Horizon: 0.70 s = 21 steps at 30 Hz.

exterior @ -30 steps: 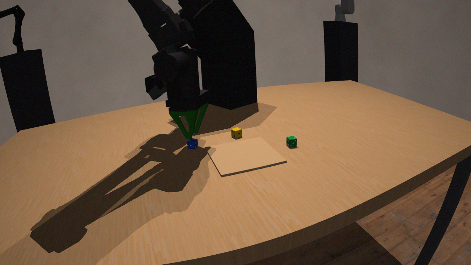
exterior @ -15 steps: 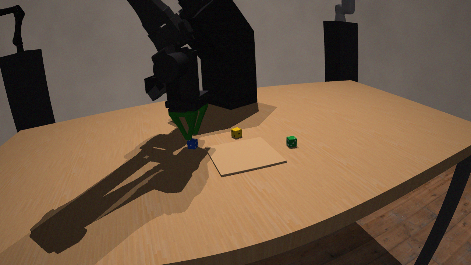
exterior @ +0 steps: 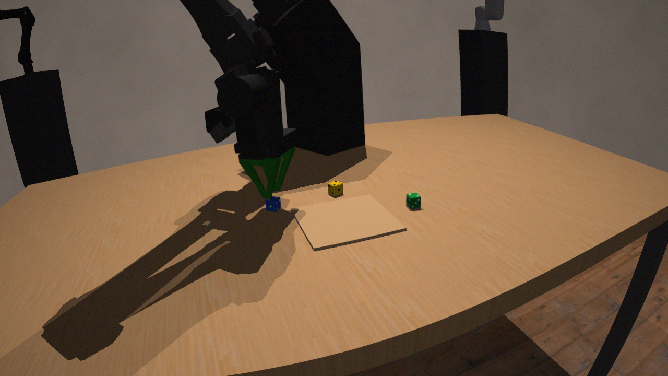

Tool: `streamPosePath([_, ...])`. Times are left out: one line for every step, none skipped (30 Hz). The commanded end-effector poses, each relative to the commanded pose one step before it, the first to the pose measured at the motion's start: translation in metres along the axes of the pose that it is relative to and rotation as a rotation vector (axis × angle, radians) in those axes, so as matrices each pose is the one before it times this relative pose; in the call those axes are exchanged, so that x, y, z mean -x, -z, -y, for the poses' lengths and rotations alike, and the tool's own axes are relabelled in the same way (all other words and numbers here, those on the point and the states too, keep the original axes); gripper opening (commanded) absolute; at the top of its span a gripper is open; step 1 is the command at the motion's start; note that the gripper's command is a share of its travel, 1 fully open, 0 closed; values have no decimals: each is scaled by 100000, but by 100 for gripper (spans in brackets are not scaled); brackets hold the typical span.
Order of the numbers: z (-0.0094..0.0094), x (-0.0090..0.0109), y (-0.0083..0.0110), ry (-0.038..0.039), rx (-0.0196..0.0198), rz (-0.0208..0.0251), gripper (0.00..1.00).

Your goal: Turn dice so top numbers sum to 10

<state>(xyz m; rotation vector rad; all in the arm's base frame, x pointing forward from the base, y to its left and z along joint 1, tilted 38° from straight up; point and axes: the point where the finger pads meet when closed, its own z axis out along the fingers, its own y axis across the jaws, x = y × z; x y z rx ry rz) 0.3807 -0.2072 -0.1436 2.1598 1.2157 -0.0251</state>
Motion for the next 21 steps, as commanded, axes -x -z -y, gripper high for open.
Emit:
streamPosePath([-693,-55,478,1414,889,-307,34])
streamPosePath([0,0,0,0,0,0,34])
streamPosePath([0,0,0,0,0,0,34])
streamPosePath([0,0,0,0,0,0,34])
streamPosePath([0,0,0,0,0,0,34])
streamPosePath([0,0,0,0,0,0,34])
streamPosePath([0,0,0,0,0,0,34])
streamPosePath([0,0,0,0,0,0,34])
streamPosePath([0,0,0,0,0,0,34])
streamPosePath([0,0,0,0,0,0,34])
streamPosePath([0,0,0,0,0,0,34])
streamPosePath([0,0,0,0,0,0,34])
streamPosePath([0,0,0,0,0,0,34])
streamPosePath([2,0,0,0,-1,0,34])
streamPosePath([13,2,-1,0,-6,2,34])
streamPosePath([30,6,-2,0,-13,4,34])
streamPosePath([51,9,-3,0,-22,6,34])
streamPosePath([70,13,-4,0,-31,9,34])
streamPosePath([85,16,-4,0,-38,11,34])
streamPosePath([95,17,-5,0,-43,12,34])
streamPosePath([99,18,-4,0,-44,13,34])
